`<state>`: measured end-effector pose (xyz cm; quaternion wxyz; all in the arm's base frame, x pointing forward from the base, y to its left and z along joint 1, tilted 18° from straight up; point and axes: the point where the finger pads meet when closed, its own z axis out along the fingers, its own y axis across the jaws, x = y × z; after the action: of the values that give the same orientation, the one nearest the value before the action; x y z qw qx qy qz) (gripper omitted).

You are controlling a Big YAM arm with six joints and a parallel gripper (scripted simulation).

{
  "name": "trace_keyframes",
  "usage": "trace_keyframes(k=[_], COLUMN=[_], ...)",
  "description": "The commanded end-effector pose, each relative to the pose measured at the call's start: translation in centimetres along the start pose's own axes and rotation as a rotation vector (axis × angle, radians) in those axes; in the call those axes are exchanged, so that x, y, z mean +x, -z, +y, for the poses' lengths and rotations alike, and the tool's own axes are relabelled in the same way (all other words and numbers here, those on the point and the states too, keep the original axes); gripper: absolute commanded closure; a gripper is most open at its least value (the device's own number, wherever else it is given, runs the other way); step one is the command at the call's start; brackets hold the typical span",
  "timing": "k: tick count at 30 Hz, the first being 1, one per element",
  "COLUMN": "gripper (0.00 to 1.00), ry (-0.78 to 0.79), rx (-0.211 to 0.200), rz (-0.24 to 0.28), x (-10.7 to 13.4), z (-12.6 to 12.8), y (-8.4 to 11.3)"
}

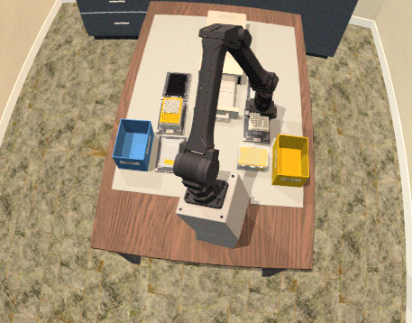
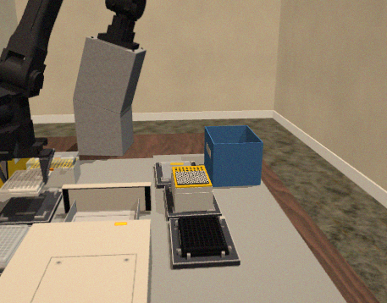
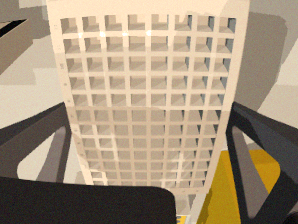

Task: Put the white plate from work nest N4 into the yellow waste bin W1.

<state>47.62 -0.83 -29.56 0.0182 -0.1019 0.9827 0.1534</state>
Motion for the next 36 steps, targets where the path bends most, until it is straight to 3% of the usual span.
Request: trace_keyframes(k=[1, 12, 14, 15, 17, 29, 31, 32, 34, 36], gripper=[1.00, 1.00, 1.00, 1.00, 1.00, 1.00, 1.00, 1.00, 1.00, 1.00], ry=[-0.005, -0.005, -0.005, -0.019, -0.005, -0.005, -0.005, -0.019, -0.005, -0.005], rx=[0.005, 0.005, 0.005, -0.004, 0.006, 0.006, 0.006, -0.004, 0.006, 0.006], rz=[-0.009, -0.009, -0.009, 0.015, -0.009, -0.009, -0.009, 0.016, -0.009, -0.009], x=[-0.2, -0.1, -0.1, 1.0, -0.1, -0.1, -0.1, 1.0, -0.1, -0.1], z=[-0.7, -0.7, -0.7, -0.6, -0.7, -0.7, -0.7, -0.7, -0.7, -0.7], y=[1.8, 3.2, 3.2, 2.1, 3.6, 5.2, 5.2, 4.1, 5.6, 5.9])
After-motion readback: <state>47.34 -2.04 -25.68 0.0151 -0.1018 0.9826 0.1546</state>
